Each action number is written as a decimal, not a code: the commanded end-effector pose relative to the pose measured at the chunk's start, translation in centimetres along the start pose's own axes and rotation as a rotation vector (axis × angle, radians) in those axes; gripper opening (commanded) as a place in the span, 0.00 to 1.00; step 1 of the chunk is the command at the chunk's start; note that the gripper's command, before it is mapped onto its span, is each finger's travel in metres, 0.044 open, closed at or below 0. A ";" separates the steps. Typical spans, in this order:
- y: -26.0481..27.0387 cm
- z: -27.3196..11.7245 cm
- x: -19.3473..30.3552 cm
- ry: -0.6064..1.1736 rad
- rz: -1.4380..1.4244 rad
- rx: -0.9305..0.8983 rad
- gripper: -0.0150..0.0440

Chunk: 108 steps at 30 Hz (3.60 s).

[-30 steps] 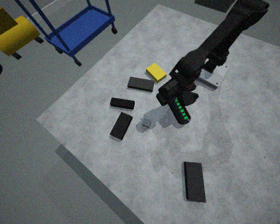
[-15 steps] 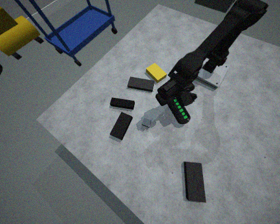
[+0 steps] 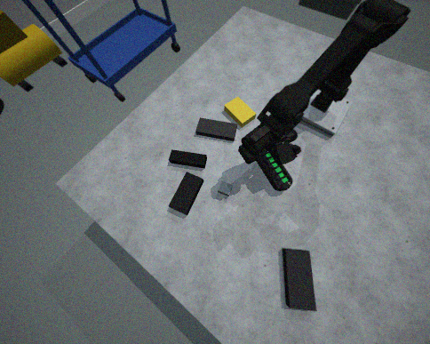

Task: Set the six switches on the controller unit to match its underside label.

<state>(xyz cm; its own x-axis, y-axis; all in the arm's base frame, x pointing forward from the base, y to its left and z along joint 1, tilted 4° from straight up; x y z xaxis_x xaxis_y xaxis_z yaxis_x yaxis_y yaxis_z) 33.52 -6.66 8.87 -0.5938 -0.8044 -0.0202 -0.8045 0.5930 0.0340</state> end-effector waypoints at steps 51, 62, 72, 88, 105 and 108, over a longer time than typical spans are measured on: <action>1.5 -2.6 -5.8 -0.004 -0.002 -0.004 1.00; 1.5 -2.6 -5.8 -0.004 -0.002 -0.004 1.00; 1.4 -7.6 -5.8 -0.004 -0.009 0.001 1.00; 1.4 -7.6 -5.8 -0.004 -0.009 0.001 0.42; 1.4 -7.7 -5.8 -0.007 -0.003 0.003 0.39; 1.4 -7.7 -5.8 -0.007 -0.003 0.003 0.52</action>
<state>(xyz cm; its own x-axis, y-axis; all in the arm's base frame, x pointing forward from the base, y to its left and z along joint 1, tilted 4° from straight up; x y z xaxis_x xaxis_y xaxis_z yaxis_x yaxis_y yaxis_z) 35.98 -1.45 16.68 -0.5917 -0.8057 -0.0269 -0.8061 0.5910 0.0312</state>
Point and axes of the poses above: the point midway between the two fingers, 35 mm back from their tips, its own z axis out along the fingers, its own y axis across the jaws, x = y × z, the point moved 6 cm from there along -z, back along the fingers, and after that the axes turned 13 degrees about z, right-handed, at the moved point
